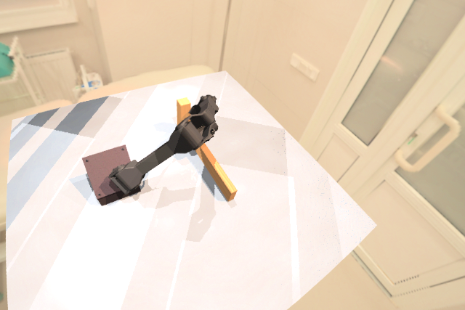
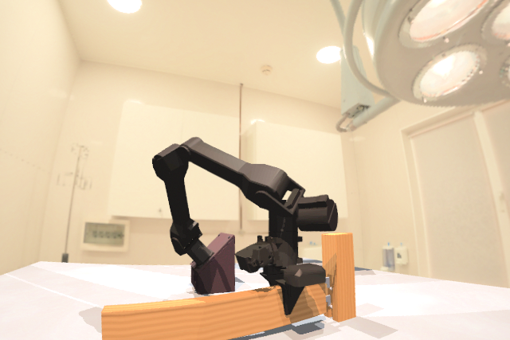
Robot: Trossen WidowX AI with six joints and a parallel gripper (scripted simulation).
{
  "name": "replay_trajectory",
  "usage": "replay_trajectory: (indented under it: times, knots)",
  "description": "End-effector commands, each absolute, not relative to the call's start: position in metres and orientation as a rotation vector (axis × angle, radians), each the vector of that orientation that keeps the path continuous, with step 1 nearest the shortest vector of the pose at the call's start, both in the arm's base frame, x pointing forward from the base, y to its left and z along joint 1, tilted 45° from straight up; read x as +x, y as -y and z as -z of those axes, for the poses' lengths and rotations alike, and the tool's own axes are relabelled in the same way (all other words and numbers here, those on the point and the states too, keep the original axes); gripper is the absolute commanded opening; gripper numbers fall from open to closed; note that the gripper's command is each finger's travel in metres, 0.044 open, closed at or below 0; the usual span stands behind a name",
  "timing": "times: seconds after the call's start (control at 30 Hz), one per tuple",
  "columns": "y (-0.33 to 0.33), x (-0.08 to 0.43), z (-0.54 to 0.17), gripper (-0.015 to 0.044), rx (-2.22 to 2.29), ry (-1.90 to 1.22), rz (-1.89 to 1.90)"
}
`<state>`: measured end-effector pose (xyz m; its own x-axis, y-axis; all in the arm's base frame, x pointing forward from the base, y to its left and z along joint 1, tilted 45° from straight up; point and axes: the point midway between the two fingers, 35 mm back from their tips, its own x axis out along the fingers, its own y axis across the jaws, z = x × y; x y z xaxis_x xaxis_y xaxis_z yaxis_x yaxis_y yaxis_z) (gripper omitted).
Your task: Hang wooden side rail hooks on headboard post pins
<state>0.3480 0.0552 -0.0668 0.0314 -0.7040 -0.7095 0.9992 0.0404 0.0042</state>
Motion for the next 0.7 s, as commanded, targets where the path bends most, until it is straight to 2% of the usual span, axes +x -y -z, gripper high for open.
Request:
replay_trajectory:
  times: [0.0,0.67]
  knots:
    - [-0.0618,0.3497,0.0657,0.0000,0.615,-0.623,1.431]
    - [-0.0639,0.3511,0.0657,0.0000,0.616,-0.623,1.431]
